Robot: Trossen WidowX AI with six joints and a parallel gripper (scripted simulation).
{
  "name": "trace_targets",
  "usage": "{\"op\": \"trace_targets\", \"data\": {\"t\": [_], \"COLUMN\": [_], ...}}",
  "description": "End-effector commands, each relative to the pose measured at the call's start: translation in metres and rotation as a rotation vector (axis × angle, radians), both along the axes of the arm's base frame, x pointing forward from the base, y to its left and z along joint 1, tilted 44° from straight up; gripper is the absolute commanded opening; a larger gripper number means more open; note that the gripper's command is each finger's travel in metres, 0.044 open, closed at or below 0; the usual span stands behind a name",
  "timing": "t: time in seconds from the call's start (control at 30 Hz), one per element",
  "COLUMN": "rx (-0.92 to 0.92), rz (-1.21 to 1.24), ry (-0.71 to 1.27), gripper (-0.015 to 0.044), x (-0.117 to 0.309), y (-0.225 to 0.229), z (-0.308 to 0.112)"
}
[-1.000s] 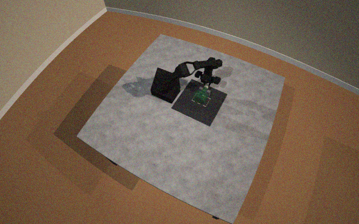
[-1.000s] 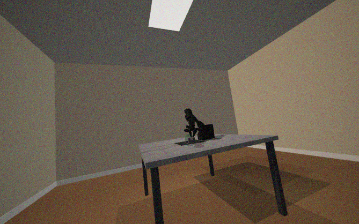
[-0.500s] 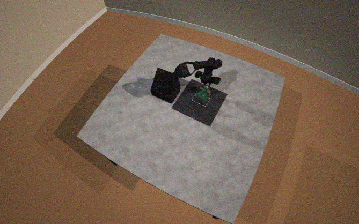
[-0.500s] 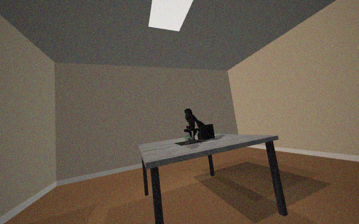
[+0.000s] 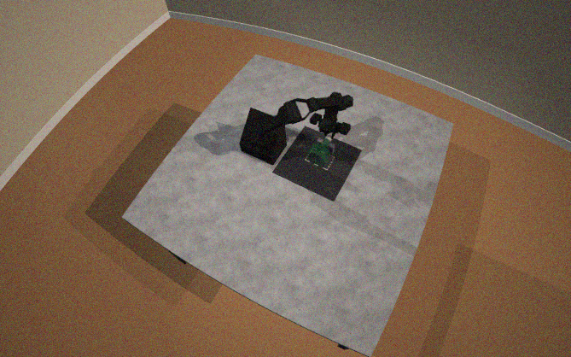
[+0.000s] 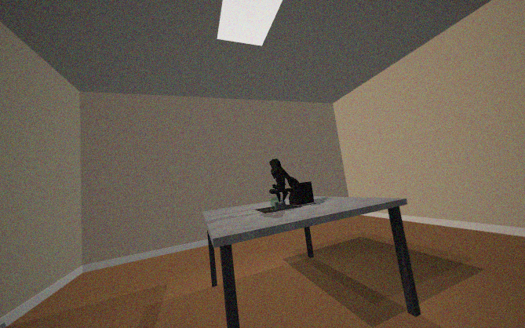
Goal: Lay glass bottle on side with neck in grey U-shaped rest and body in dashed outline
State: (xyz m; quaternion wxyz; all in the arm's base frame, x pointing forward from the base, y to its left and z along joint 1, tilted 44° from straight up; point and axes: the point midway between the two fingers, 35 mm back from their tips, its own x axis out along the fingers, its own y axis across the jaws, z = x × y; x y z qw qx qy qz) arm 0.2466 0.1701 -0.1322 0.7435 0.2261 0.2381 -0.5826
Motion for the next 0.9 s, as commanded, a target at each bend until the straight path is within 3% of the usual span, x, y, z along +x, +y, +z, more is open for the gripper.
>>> {"op": "trace_targets", "data": {"t": [0.0, 0.77, 0.87], "rx": [-0.004, 0.011, 0.011], "rz": [0.0, 0.001, 0.001], "ry": [0.002, -0.006, -0.006], "gripper": [0.0125, 0.0125, 0.0204], "x": [0.0, 0.0, 0.0], "y": [-0.0035, -0.0009, -0.0009], "z": [0.0018, -0.0014, -0.0014]}}
